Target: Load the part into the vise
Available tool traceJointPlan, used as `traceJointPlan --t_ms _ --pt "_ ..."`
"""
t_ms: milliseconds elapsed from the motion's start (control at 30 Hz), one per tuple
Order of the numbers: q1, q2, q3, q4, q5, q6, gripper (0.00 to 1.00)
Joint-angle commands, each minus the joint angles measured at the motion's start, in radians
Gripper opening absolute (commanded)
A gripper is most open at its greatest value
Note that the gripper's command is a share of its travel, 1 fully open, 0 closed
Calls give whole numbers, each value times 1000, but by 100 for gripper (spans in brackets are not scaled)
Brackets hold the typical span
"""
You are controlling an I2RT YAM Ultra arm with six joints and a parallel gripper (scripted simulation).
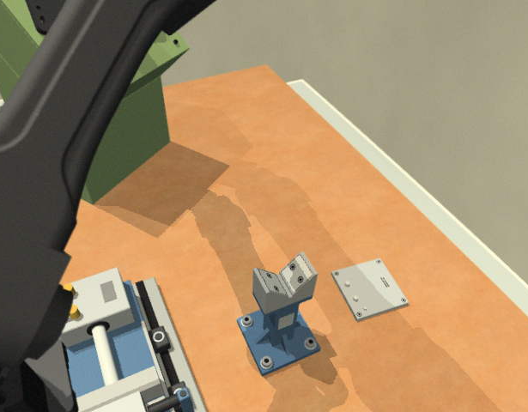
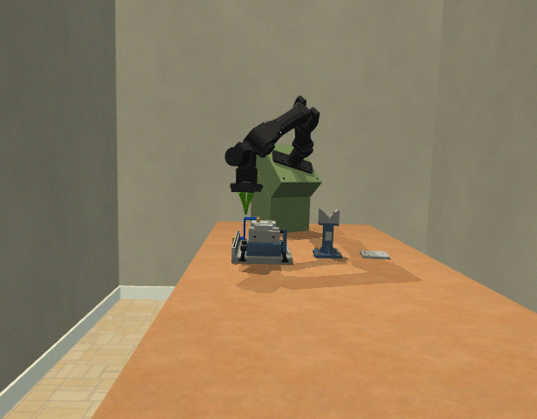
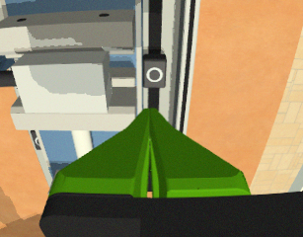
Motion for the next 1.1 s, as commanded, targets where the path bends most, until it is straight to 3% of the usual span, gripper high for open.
traceJointPlan --t_ms 0,900,1067 --pt "-37 -34 28 -36 -17 -23 0" --pt "-54 -49 39 -70 -24 -43 0" --pt "-44 -66 -20 -46 -21 -22 0"
